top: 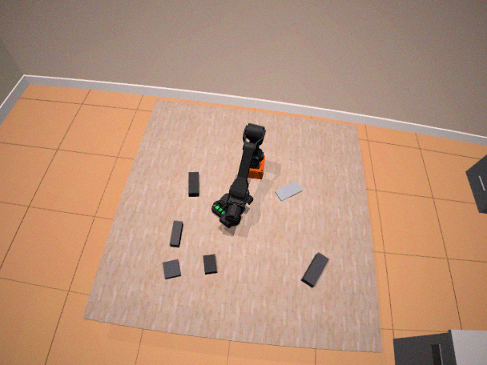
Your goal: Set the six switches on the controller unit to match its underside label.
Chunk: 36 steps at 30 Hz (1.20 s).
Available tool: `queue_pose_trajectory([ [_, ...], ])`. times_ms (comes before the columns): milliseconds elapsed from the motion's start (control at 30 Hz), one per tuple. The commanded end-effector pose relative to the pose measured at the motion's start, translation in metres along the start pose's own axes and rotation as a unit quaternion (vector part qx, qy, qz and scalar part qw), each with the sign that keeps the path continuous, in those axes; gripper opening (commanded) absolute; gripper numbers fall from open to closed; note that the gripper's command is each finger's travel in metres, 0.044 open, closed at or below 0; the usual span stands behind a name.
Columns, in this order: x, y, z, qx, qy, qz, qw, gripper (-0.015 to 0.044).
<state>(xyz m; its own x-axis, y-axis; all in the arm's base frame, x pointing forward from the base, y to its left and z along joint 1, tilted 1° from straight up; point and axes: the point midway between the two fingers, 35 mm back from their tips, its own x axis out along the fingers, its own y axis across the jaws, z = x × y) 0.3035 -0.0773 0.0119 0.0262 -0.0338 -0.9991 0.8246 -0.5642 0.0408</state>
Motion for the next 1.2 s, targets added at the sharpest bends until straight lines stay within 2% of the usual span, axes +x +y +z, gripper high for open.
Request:
queue_pose_trajectory([
  [0,0.001,-0.001,0.000,0.002,0.000,-0.002,1.000,0.0000],
  [233,-0.002,-0.001,0.000,0.000,0.000,-0.001,1.000,0.0000],
  [400,-0.044,-0.001,0.000,0.002,0.000,-0.002,1.000,0.0000],
  [600,-0.044,0.000,0.002,0.002,0.000,-0.002,1.000,0.0000],
  [767,-0.047,0.009,0.049,0.002,-0.002,-0.001,1.000,0.0000],
  [1167,-0.047,0.010,0.051,0.002,-0.002,-0.001,1.000,0.0000],
])
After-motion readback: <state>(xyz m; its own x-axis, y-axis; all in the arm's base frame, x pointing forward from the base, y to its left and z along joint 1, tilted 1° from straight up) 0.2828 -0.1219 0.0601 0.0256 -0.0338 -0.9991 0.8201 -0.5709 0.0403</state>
